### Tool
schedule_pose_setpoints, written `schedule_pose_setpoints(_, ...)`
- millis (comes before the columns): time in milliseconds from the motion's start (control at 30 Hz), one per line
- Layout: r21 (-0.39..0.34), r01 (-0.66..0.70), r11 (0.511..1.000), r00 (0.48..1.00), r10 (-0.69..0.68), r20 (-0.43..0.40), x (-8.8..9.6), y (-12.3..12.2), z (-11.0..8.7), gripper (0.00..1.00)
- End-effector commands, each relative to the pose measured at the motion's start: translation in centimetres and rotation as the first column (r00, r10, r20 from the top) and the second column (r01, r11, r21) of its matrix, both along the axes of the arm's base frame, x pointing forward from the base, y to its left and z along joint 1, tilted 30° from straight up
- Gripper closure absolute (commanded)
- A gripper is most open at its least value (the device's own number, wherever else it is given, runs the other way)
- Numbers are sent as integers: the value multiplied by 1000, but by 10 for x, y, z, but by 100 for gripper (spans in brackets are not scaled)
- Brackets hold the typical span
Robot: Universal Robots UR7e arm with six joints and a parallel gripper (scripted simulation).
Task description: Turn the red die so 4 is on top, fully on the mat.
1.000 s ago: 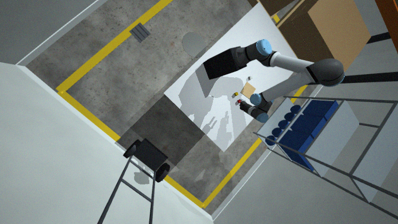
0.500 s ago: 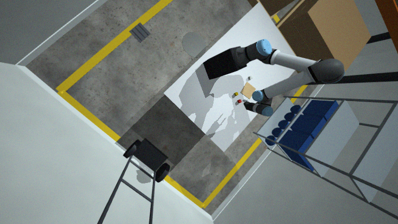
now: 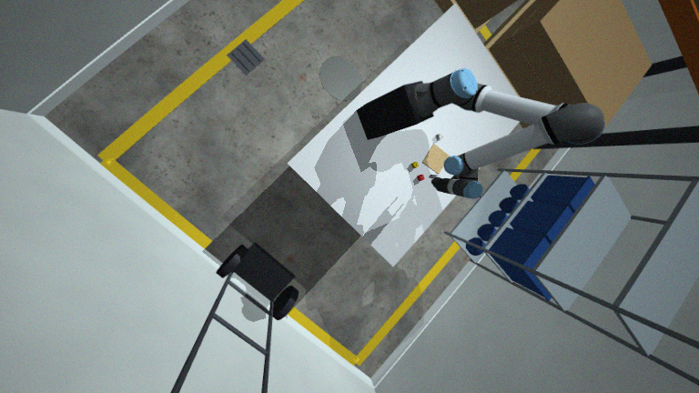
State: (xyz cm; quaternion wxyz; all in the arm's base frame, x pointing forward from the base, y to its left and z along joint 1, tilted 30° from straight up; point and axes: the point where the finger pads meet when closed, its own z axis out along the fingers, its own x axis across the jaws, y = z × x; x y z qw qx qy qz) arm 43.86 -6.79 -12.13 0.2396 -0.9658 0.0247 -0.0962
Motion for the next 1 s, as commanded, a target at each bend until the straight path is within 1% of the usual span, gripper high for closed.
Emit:
schedule_pose_setpoints(0,-6,-10,1000,1000,10,14,2,1,1,0)
schedule_pose_setpoints(733,-6,-11,1000,1000,11,15,2,3,-1,0)
schedule_pose_setpoints(833,-7,-11,1000,1000,11,15,4,5,-5,0)
schedule_pose_setpoints(967,-7,-11,1000,1000,11,15,6,11,-16,0)
